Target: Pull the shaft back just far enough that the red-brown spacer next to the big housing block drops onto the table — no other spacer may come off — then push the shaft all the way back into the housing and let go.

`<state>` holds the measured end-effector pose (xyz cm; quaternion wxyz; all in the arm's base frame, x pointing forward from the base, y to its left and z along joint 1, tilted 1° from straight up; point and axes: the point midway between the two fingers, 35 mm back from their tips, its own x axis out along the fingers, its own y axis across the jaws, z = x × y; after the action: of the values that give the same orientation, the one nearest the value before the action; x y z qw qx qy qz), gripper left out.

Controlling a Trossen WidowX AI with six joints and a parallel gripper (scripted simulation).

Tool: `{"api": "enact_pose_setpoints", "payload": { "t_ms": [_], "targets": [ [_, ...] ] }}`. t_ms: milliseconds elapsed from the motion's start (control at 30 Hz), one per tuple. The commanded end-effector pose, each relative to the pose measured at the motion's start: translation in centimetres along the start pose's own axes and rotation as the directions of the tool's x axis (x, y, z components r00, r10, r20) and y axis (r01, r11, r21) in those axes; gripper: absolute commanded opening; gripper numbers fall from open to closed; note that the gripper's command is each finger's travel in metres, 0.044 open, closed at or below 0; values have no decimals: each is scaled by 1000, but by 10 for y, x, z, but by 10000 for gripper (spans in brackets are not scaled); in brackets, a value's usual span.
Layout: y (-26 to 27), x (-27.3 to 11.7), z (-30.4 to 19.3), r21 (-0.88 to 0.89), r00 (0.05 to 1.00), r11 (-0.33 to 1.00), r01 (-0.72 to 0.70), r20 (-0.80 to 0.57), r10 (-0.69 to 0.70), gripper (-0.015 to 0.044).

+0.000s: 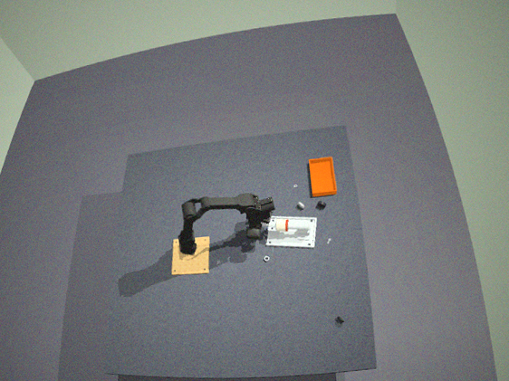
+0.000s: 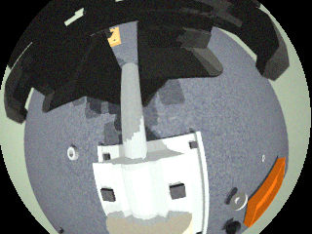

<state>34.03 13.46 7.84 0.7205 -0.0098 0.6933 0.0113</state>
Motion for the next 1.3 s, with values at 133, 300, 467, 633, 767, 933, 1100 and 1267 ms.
{"api": "enact_pose_setpoints", "payload": {
  "t_ms": [133, 300, 467, 633, 767, 933, 1100, 1267],
  "targets": [
    [0, 0, -3, 1, 1000, 1000, -1, -5, 1, 0],
    [0, 0, -4, 1, 1000, 1000, -1, -5, 1, 0],
    [0, 0, -5, 1, 1000, 1000, -1, -5, 1, 0],
    [0, 0, -5, 1, 1000, 1000, -1, -5, 1, 0],
    [0, 0, -6, 1, 1000, 1000, -1, -5, 1, 0],
    [0, 0, -6, 1, 1000, 1000, -1, -5, 1, 0],
    [0, 0, -4, 0, 1000, 1000, 0, -1, 0, 0],
    [0, 0, -4, 0, 1000, 1000, 0, -1, 0, 0]
  ]
}}
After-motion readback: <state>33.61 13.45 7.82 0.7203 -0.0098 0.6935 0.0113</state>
